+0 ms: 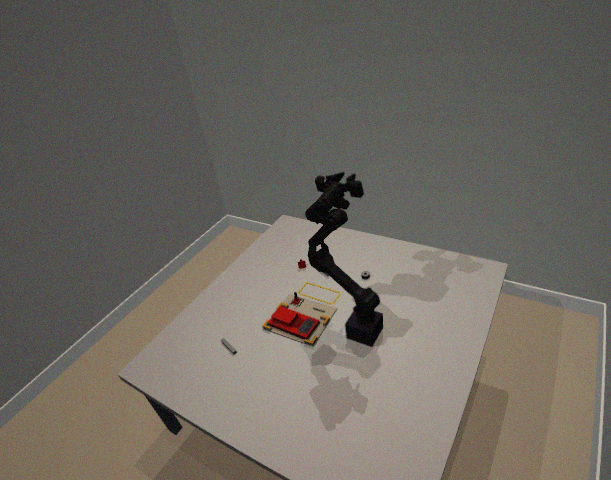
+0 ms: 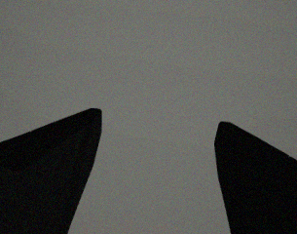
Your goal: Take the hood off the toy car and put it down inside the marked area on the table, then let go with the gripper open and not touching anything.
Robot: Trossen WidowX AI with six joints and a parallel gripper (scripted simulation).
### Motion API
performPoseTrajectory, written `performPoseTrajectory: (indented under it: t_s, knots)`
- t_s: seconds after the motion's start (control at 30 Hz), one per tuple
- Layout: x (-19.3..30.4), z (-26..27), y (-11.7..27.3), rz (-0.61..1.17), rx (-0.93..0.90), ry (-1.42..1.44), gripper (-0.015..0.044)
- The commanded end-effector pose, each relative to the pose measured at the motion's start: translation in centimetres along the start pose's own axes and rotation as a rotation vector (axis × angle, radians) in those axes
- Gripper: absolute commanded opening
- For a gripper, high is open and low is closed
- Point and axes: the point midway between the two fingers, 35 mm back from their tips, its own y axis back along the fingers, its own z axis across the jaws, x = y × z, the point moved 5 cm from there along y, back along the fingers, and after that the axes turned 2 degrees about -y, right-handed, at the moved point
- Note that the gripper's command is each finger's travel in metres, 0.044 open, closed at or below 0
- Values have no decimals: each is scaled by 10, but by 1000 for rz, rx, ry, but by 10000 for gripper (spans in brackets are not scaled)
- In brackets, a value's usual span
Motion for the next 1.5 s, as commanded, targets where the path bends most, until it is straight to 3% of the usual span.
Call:
performPoseTrajectory:
  t_s: [0.0,0.27,0.87,1.47]
  knots:
    - [0,1,0,1,-1,-2,246]
    - [12,32,-5,52,-52,-118,440]
    - [51,133,-1,299,-274,-496,440]
    - [81,225,55,695,-469,-791,440]
